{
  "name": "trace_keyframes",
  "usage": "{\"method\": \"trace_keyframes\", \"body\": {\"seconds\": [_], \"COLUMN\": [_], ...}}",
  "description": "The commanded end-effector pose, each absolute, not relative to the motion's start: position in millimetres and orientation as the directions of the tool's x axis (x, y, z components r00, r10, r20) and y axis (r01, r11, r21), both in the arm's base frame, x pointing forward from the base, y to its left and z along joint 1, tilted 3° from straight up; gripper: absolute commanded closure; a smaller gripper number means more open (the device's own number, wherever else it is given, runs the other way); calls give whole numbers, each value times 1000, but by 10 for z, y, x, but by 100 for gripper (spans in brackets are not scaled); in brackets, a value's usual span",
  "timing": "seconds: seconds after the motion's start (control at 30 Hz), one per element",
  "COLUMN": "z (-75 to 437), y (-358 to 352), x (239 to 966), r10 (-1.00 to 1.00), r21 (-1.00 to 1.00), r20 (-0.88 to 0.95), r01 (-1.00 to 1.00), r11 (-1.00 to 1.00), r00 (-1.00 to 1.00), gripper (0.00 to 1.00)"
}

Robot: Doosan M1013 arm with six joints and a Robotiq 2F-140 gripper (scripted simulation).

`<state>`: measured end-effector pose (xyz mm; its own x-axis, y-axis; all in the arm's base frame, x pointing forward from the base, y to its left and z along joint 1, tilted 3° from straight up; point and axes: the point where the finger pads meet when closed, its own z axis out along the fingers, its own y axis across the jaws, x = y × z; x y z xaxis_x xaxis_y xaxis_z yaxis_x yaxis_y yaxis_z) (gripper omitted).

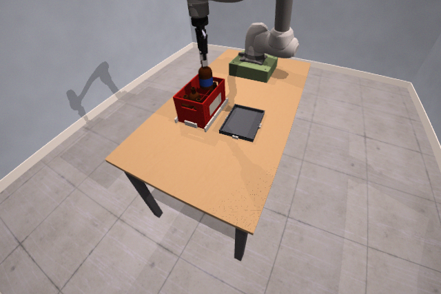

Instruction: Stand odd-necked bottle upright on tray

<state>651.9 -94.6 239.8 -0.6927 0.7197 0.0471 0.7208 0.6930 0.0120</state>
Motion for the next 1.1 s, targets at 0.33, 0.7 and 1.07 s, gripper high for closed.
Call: {"method": "trace_keyframes", "body": {"seconds": [0.33,0.7,1.07], "z": [2434,2439,2446], "y": [-864,-758,-581], "x": [6517,6522,6530], "r10": [720,720,720], "r21": [11,11,11], "r20": [45,45,45], "r01": [721,721,721], "r11": [693,693,693], "r00": [-693,-693,-693], "gripper": [100,100,100]}}
